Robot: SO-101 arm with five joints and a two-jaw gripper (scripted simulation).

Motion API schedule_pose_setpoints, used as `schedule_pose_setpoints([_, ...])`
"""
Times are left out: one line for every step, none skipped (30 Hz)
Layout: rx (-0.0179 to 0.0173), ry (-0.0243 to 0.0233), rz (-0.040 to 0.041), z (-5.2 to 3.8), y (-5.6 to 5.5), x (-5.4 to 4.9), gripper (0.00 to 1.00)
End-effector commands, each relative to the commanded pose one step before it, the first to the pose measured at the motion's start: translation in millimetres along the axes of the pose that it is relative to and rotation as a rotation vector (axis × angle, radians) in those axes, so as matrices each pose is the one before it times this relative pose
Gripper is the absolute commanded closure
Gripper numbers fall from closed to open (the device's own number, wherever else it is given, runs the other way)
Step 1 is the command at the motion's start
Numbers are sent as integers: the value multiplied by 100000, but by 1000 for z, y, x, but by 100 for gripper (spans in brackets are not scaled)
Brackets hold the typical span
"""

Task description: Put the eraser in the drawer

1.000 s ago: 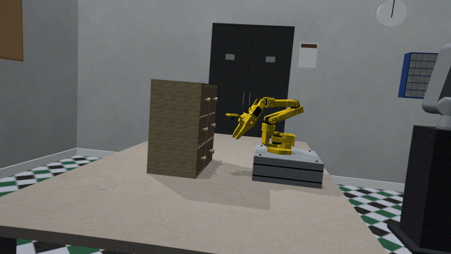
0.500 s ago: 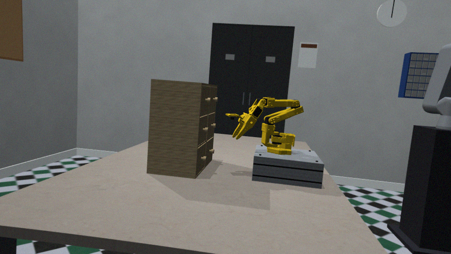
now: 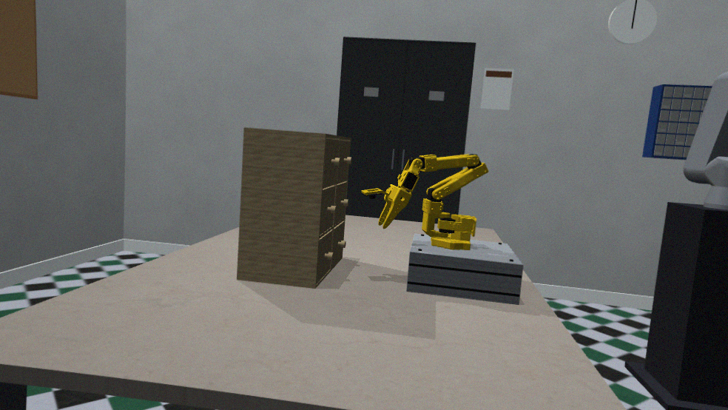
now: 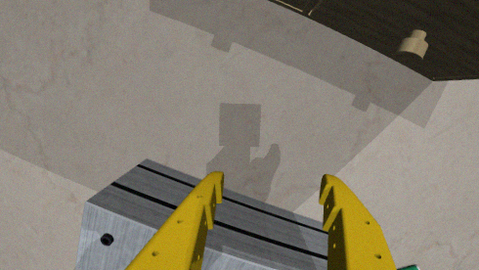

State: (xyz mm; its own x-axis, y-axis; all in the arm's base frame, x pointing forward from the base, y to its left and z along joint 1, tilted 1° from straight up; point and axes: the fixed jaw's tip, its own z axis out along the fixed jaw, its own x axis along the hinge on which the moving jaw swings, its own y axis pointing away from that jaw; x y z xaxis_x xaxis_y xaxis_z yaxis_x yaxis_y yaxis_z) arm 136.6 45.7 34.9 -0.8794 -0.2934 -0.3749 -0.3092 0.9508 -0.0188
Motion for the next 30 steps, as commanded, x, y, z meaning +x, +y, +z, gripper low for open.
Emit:
schedule_pose_setpoints([1831, 11155, 6936, 878, -10377, 4841, 73])
schedule_pose_setpoints([339, 2678, 1696, 707, -2501, 1242, 72])
schedule_pose_setpoints([289, 2677, 1708, 760, -2484, 1211, 72])
schedule_pose_setpoints([239, 2674, 1718, 811, -2466, 1177, 71])
schedule_pose_setpoints([189, 2673, 1728, 864, -2450, 1147, 71])
schedule_pose_setpoints([139, 2669, 1736, 915, -2433, 1113, 70])
schedule_pose_setpoints([88, 2668, 1743, 967, -2418, 1084, 69])
schedule_pose_setpoints([0, 0, 0, 0, 0, 0, 69])
schedule_pose_setpoints([0, 0, 0, 0, 0, 0, 69])
schedule_pose_setpoints([37, 2664, 1749, 1018, -2401, 1051, 69])
schedule_pose_setpoints([-14, 2662, 1753, 1070, -2386, 1023, 68])
schedule_pose_setpoints([-65, 2658, 1756, 1121, -2370, 992, 67])
schedule_pose_setpoints([-116, 2656, 1758, 1173, -2355, 964, 67])
schedule_pose_setpoints([-109, 1826, 1210, 839, -1614, 638, 66])
schedule_pose_setpoints([0, 1, 0, 0, 0, 1, 66])
schedule_pose_setpoints([0, -1, 0, 0, 0, -1, 65])
schedule_pose_setpoints([0, 1, 0, 0, 0, 1, 64])
schedule_pose_setpoints([0, -1, 0, 0, 0, -1, 64])
schedule_pose_setpoints([0, 1, 0, 0, 0, 1, 63])
schedule_pose_setpoints([0, -1, 0, 0, 0, -1, 62])
schedule_pose_setpoints([0, 1, 0, 0, 0, 1, 62])
schedule_pose_setpoints([0, -1, 0, 0, 0, -1, 61])
schedule_pose_setpoints([0, 1, 0, 0, 0, 1, 61])
schedule_pose_setpoints([0, -1, 0, 0, 0, -1, 60])
schedule_pose_setpoints([0, 0, 0, 0, 0, 0, 60])
schedule_pose_setpoints([0, 0, 0, 0, 0, 0, 60])
schedule_pose_setpoints([0, 1, 0, 0, 0, 1, 60])
schedule_pose_setpoints([0, -1, 0, 0, 0, -1, 60])
schedule_pose_setpoints([0, 1, 0, 0, 0, 1, 60])
schedule_pose_setpoints([0, -1, 0, 0, 0, -1, 60])
